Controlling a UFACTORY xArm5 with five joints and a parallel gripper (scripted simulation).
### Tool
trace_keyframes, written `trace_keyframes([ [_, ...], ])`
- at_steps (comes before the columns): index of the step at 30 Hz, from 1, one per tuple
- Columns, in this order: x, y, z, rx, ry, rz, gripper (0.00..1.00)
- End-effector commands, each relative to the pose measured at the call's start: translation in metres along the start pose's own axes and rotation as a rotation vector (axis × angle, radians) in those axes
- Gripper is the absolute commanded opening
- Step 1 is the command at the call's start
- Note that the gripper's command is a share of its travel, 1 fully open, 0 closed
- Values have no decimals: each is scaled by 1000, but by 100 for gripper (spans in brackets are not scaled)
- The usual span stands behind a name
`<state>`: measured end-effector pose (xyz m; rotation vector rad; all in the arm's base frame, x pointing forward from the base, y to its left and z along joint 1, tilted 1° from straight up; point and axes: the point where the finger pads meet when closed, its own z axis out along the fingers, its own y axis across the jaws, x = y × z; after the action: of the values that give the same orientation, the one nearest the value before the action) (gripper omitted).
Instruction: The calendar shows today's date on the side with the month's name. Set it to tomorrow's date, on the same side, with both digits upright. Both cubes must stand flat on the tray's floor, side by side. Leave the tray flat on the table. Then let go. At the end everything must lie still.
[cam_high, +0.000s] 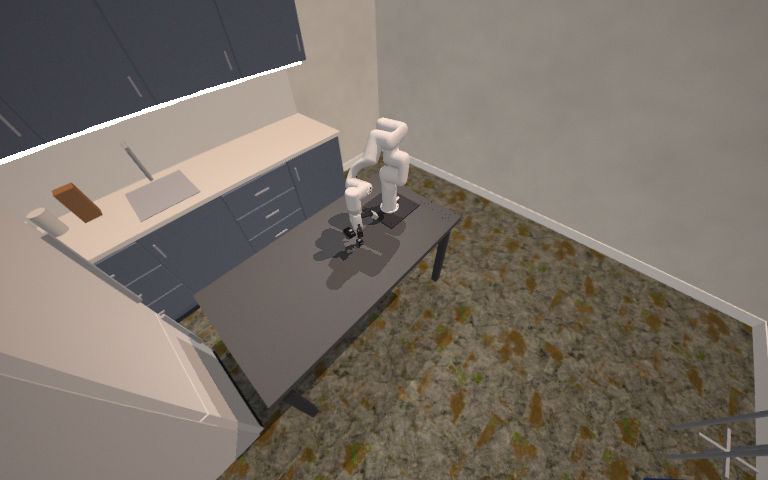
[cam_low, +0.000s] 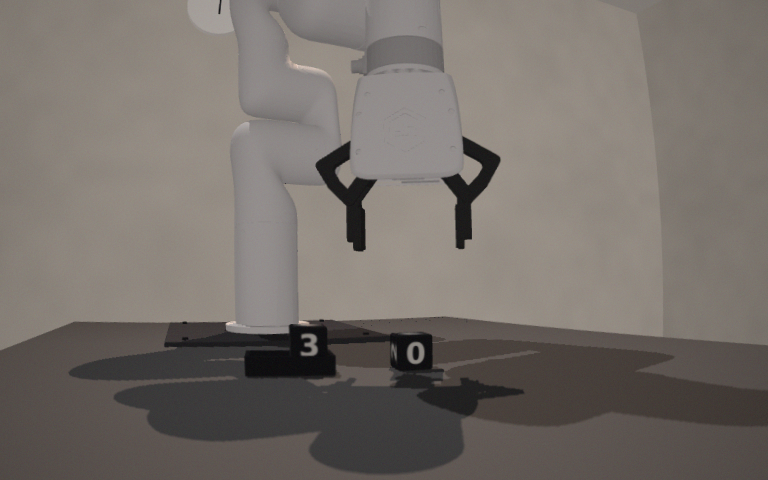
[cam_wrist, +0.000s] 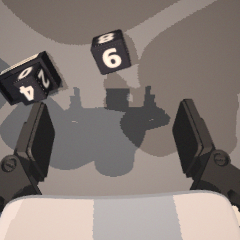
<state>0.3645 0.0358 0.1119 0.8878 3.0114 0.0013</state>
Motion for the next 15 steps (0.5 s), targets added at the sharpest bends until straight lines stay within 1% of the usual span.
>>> trace_keyframes([
  [1, -1, 1, 0, -3, -3, 174, 100],
  [2, -1, 1, 0, -3, -3, 180, 100],
  [3, -1, 0, 0, -3, -3, 239, 100],
  [6, 0, 0, 1, -3, -3, 333, 100],
  [7, 0, 0, 1, -3, -3, 340, 100],
  [9, 0, 0, 2, -3, -3, 423, 100],
  [11, 0, 0, 2, -3, -3, 423, 100],
  [12, 0, 0, 2, -3, -2, 507, 100],
  [15, 0, 0, 3, -3, -2, 590, 100],
])
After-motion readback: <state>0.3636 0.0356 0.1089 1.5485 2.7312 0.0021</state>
